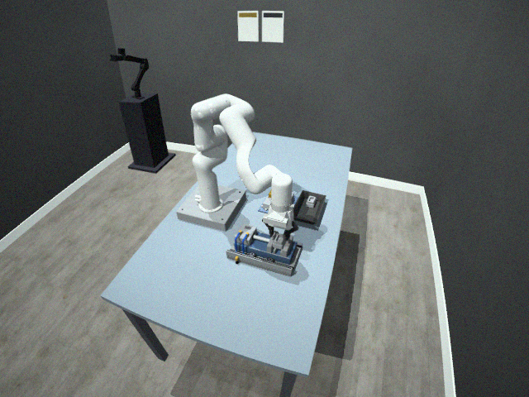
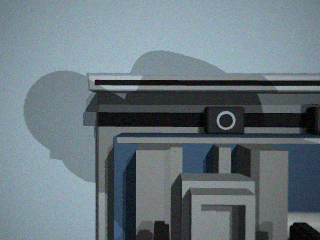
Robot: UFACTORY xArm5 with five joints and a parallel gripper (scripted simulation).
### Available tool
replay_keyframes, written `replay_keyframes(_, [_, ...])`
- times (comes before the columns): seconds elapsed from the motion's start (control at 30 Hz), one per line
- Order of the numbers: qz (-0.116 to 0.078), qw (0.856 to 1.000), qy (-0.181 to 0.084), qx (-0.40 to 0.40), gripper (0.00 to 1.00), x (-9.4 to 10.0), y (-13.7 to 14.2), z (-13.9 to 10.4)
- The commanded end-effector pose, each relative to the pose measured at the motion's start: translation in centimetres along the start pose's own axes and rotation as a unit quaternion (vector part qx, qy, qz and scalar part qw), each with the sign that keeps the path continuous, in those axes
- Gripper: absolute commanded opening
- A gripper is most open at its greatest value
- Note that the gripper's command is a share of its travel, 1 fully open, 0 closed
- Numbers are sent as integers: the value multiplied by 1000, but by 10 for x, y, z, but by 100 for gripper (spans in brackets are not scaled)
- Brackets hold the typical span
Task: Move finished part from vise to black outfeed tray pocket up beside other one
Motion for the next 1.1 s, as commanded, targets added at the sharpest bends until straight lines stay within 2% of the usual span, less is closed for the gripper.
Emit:
replay_keyframes(0.0, [2, 1000, 0, 0, 69, 2, -1, 0])
replay_keyframes(1.07, [2, 1000, 0, 0, 69, -6, -1, 0])
Point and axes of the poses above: the point where the finger pads meet when closed, its own x axis back along the fingers, its own y axis across the jaws, z = x × y, the point moved 6 cm from there along x, back along the fingers, and after that the axes turned 11 degrees about -x, right-handed, at the moved point
